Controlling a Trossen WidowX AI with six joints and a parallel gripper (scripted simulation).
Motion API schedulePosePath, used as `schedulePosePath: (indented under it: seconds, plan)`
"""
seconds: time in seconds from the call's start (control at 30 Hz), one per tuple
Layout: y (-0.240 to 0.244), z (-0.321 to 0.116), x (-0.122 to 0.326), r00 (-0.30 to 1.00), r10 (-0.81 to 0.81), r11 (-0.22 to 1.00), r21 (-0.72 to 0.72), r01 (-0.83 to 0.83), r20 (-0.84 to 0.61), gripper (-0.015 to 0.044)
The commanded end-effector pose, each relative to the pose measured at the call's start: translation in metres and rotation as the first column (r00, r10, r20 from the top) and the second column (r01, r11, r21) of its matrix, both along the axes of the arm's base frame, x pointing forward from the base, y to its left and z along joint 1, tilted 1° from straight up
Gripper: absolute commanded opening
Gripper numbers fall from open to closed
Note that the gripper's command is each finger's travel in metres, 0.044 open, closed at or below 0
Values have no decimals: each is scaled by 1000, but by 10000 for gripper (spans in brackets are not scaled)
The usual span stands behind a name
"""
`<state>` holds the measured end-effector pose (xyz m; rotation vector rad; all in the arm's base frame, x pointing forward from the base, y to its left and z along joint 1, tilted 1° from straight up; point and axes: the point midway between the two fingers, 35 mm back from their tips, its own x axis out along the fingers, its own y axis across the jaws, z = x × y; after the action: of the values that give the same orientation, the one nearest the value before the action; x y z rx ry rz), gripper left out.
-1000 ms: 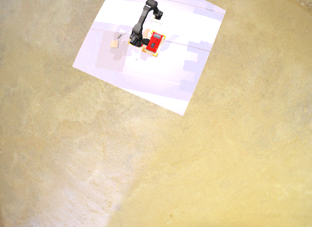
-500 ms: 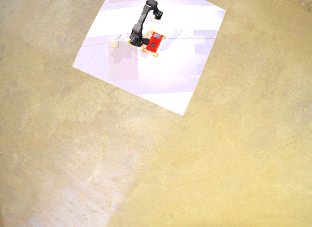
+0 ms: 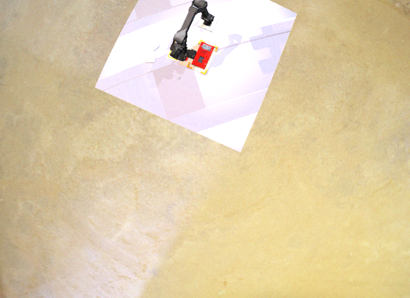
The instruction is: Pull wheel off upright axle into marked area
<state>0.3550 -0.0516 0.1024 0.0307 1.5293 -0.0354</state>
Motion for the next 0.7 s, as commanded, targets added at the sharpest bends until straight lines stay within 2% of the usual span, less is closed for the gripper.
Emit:
schedulePosePath:
  seconds: [0.0, 0.27, 0.53, 0.67]
  plan:
    - [0, 2, 0, 1000, 0, 1000, 1, 0, 0, 0]
    - [0, 7, 0, 1000, 0, 1000, 1, 0, 1, 0]
    - [0, 37, -3, 1000, 0, 1000, 0, 0, 1, 0]
    - [-7, 30, -5, 1000, 0, 1000, 0, 0, -2, 0]
